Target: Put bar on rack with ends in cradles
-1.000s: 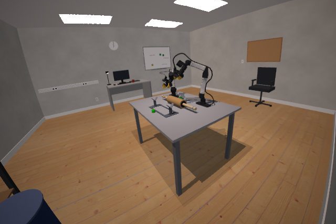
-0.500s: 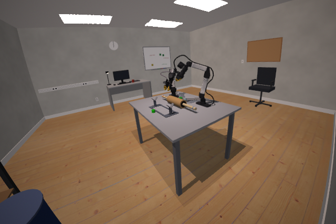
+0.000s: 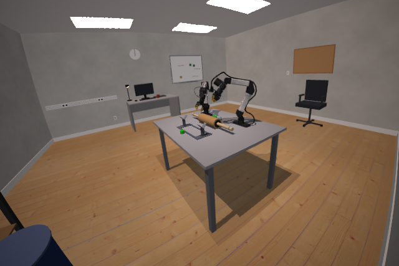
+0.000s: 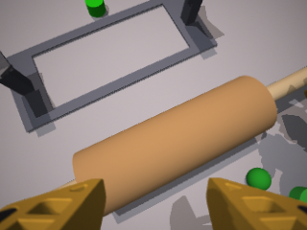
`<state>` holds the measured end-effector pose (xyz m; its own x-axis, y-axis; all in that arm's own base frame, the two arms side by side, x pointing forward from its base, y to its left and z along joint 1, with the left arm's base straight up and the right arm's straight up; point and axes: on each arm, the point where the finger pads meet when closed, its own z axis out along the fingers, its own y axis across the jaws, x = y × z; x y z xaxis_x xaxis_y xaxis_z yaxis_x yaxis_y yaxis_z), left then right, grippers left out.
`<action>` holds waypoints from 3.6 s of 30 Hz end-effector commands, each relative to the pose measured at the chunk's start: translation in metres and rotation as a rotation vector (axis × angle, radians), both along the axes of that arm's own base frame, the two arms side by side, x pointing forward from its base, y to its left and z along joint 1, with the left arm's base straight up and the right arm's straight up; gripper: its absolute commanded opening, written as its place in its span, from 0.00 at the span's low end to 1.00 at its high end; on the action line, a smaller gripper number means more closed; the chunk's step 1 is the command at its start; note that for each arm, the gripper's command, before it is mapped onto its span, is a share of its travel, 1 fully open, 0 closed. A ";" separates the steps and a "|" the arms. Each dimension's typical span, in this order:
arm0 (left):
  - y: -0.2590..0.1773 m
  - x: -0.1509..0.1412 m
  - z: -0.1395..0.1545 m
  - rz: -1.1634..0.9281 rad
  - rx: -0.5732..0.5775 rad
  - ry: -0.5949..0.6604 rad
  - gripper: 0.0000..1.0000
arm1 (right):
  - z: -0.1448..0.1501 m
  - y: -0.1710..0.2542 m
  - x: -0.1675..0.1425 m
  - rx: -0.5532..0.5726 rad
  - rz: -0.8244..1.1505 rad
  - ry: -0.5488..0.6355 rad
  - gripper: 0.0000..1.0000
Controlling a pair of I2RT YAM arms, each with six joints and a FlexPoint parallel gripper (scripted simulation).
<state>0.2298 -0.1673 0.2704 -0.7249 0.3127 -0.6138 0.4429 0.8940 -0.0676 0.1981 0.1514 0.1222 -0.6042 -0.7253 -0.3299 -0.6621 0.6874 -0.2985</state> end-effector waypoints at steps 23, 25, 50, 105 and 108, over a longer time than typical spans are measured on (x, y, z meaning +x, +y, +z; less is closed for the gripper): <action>0.088 0.010 -0.095 0.994 -0.433 0.251 0.54 | -0.036 -0.019 -0.008 -0.294 0.584 0.100 0.54; 0.097 0.012 -0.108 1.101 -0.468 0.292 0.54 | -0.038 -0.019 -0.007 -0.305 0.625 0.094 0.54; 0.177 0.010 -0.189 1.790 -0.658 0.479 0.54 | -0.044 -0.024 -0.005 -0.338 0.691 0.102 0.54; 0.175 0.022 -0.224 1.777 -0.662 0.481 0.25 | -0.076 -0.019 0.012 -0.330 0.693 0.081 0.33; 0.175 0.022 -0.224 1.777 -0.662 0.481 0.23 | -0.076 -0.019 0.012 -0.330 0.693 0.081 0.33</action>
<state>0.2549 0.0094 0.0466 -0.0122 -0.9999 -0.0013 -0.9394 0.0119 -0.3427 0.2092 0.1335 0.0470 0.0138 -0.9999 -0.0041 -0.9386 -0.0116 -0.3448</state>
